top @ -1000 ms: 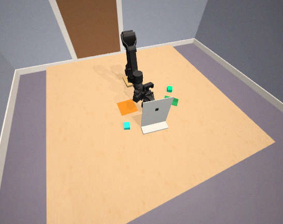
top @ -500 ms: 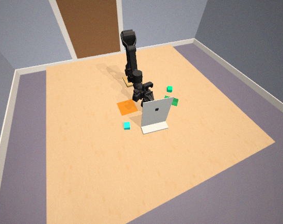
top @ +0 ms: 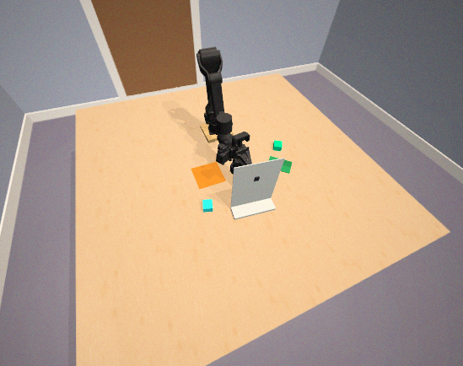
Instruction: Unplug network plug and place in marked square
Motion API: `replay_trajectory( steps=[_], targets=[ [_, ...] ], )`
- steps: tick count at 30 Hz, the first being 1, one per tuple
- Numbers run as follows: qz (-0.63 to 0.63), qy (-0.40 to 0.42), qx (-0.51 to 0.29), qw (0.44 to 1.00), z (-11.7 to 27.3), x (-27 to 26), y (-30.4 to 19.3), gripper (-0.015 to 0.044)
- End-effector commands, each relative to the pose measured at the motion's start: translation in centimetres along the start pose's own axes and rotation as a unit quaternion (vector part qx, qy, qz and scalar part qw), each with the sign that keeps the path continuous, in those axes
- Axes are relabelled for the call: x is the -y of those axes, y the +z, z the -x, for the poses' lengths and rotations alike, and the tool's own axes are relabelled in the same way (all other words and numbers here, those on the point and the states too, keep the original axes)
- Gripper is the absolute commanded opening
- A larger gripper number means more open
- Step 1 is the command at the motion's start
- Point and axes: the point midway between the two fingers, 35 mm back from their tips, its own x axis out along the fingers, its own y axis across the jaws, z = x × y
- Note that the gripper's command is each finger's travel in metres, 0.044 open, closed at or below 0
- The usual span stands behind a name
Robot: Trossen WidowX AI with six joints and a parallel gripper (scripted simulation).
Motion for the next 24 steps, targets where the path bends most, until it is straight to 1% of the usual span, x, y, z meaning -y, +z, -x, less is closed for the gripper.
replay_trajectory(
  steps=[1, 24],
  targets=[
    [0.0, 0.008, 0.001, 1.0, 0.3, -0.5, -0.1, 0.0],
    [0.0, 0.007, 0.001, 1.0, 1.7, -0.5, -0.6, 0.0]
  ],
)
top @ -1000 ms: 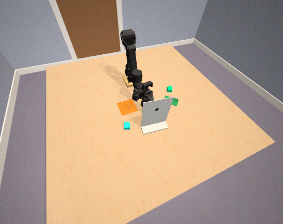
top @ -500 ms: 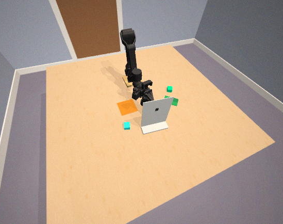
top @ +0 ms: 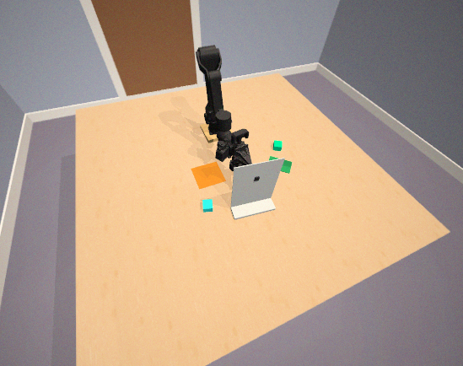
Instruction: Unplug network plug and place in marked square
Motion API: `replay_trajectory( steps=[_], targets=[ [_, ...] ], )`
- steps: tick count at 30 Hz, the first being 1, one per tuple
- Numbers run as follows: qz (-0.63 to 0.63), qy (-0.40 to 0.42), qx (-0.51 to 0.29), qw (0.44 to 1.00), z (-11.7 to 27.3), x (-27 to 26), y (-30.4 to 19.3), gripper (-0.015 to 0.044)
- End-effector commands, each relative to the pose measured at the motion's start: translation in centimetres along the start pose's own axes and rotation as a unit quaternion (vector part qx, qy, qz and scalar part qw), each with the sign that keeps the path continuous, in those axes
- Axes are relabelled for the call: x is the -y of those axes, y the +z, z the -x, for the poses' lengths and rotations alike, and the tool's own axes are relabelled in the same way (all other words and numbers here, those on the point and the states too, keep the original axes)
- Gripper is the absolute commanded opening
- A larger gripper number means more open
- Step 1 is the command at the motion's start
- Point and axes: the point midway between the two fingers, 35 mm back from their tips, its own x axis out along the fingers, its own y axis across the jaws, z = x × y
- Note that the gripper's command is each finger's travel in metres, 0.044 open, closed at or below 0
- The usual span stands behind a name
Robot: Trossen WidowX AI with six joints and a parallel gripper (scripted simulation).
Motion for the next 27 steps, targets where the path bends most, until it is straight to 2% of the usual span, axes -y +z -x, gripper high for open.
replay_trajectory(
  steps=[1, 27],
  targets=[
    [0.0, 0.007, 0.003, 1.0, 0.3, -0.5, 0.0, 0.0],
    [0.0, 0.007, 0.003, 1.0, 1.8, -0.4, -0.7, 0.0]
  ],
)
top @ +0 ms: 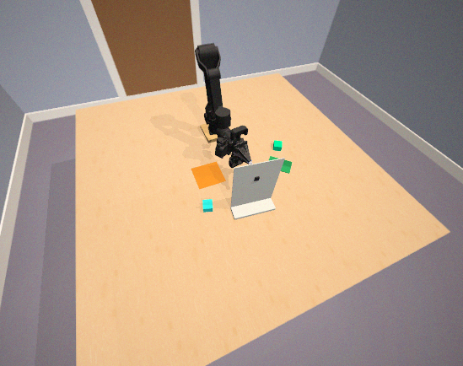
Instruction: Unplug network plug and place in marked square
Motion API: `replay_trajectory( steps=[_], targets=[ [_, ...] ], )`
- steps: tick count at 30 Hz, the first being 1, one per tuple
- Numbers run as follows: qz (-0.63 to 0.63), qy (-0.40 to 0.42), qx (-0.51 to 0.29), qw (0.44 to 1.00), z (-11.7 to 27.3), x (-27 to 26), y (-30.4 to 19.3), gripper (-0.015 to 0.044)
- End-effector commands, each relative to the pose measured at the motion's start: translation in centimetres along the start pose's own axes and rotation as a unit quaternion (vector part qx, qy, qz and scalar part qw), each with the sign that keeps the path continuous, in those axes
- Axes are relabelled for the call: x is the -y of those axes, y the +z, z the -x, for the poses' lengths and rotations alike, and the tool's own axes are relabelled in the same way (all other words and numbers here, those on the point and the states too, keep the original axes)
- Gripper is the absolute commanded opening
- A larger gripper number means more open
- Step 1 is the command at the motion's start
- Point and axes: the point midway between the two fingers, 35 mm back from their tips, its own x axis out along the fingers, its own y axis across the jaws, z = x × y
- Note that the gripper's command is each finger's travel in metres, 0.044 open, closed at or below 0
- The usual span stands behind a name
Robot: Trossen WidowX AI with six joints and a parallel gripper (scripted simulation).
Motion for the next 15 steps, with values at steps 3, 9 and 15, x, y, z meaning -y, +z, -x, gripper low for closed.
replay_trajectory(
  steps=[3, 9, 15],
  targets=[
    [0.0, 0.006, 0.003, 1.0, 0.4, -0.4, -0.1, 0.0],
    [0.0, 0.001, 0.0, 1.0, 0.3, -0.6, -0.1, 0.0],
    [0.0, 0.002, 0.001, 1.0, 0.4, -1.6, 0.0, 0.0]
  ],
)
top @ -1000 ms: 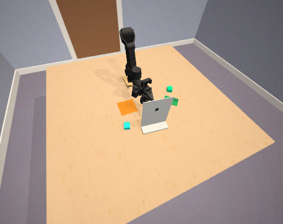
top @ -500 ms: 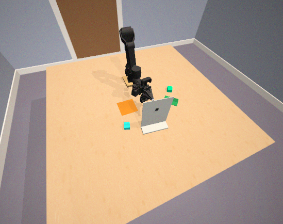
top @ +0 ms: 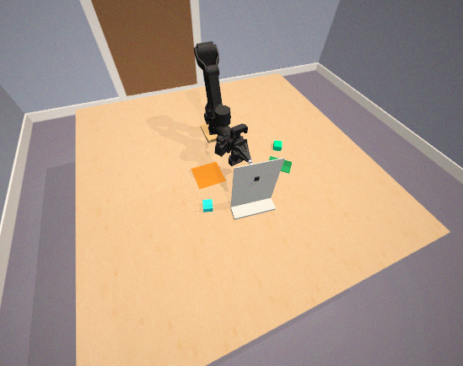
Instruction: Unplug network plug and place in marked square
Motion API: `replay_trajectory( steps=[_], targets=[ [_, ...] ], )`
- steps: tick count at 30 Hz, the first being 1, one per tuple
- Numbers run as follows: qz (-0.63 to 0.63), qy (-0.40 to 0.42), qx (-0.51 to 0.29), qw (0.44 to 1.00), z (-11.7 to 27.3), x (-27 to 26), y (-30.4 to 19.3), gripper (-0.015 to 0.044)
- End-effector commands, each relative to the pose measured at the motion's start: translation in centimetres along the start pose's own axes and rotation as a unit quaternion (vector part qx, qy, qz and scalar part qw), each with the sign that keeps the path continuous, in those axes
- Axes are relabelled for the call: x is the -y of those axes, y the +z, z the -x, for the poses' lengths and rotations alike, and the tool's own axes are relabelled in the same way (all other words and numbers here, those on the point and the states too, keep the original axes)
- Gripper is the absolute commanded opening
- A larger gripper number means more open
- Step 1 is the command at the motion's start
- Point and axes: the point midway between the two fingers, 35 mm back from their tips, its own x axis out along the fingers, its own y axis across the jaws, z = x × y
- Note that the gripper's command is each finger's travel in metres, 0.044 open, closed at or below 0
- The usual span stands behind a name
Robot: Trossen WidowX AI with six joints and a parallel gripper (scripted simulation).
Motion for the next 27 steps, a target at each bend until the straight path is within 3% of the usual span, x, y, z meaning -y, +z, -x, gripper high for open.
replay_trajectory(
  steps=[1, 27],
  targets=[
    [0.002, 0.01, 0.001, 1.0, 0.1, -1.2, 0.1, 0.0],
    [0.002, 0.014, 0.003, 1.0, 1.9, -5.3, 0.0, 0.0]
  ],
)
